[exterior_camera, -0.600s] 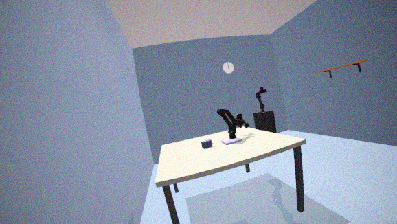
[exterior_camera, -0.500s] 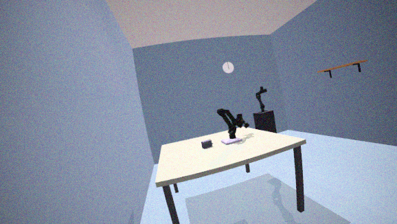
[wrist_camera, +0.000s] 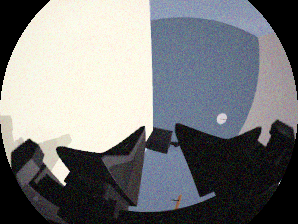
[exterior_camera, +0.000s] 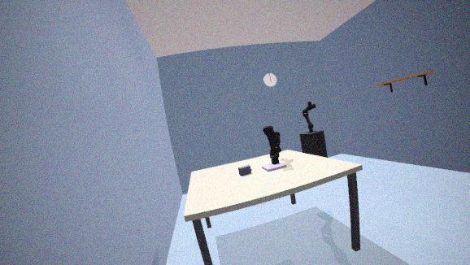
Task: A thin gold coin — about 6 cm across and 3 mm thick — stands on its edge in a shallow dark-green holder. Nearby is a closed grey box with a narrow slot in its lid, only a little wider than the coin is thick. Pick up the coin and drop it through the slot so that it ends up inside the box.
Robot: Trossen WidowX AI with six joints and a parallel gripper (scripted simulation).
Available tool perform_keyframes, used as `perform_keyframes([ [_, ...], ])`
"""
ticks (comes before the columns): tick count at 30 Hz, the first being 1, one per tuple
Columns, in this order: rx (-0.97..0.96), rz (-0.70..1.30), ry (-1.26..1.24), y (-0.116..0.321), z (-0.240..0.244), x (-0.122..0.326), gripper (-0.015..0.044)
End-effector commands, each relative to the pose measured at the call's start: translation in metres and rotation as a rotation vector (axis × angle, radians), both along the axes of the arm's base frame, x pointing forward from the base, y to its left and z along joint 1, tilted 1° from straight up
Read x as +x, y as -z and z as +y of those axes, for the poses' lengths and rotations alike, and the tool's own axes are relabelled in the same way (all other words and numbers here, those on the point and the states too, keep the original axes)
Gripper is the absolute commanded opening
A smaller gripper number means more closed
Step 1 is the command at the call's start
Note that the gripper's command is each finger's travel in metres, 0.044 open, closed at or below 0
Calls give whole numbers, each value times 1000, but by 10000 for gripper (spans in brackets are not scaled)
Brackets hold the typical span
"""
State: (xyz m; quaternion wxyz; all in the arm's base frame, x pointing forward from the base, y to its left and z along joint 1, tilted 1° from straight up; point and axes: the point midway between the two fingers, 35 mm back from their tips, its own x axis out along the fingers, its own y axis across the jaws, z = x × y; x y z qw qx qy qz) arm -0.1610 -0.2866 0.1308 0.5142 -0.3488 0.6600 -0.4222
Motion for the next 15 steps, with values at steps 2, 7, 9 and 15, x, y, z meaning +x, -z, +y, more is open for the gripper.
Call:
perform_keyframes([
  [2, 112, -185, -127, 6, -37, 64, 161],
  [7, 203, -318, -203, 7, -55, 127, 161],
  [9, 261, -368, -234, 8, -57, 155, 161],
  [15, 483, -478, -312, 12, -44, 243, 161],
])
